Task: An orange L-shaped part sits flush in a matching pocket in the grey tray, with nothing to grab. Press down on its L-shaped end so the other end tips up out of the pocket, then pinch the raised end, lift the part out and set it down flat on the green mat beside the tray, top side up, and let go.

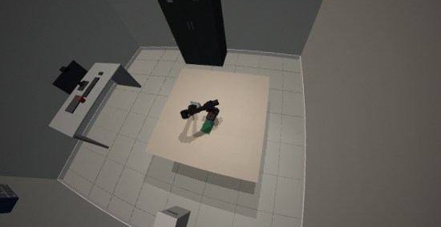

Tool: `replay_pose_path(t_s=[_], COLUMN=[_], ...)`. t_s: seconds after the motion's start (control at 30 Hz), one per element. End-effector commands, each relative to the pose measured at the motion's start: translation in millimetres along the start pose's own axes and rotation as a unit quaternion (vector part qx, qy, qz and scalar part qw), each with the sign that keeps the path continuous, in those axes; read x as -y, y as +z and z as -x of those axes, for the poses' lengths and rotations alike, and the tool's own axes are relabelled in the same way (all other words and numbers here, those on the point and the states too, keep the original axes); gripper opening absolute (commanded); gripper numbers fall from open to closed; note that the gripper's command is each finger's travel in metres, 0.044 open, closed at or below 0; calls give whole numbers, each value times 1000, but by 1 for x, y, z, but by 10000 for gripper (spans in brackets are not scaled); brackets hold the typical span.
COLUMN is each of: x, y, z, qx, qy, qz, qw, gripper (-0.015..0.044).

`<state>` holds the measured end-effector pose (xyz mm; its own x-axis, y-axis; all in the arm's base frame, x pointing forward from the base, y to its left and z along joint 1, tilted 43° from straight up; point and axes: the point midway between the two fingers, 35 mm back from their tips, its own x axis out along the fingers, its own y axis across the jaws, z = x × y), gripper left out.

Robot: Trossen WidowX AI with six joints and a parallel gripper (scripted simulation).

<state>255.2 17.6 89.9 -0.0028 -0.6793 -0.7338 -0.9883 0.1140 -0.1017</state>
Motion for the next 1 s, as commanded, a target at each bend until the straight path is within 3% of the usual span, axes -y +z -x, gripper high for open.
replay_pose_path(t_s=[0.0, 0.97], x=[1, 0], y=[2, 2], z=[8, 52], qx=[5, 5], qy=[-1, -1], qz=[-3, -2], qw=[1000, 1000], gripper=[0, 0])
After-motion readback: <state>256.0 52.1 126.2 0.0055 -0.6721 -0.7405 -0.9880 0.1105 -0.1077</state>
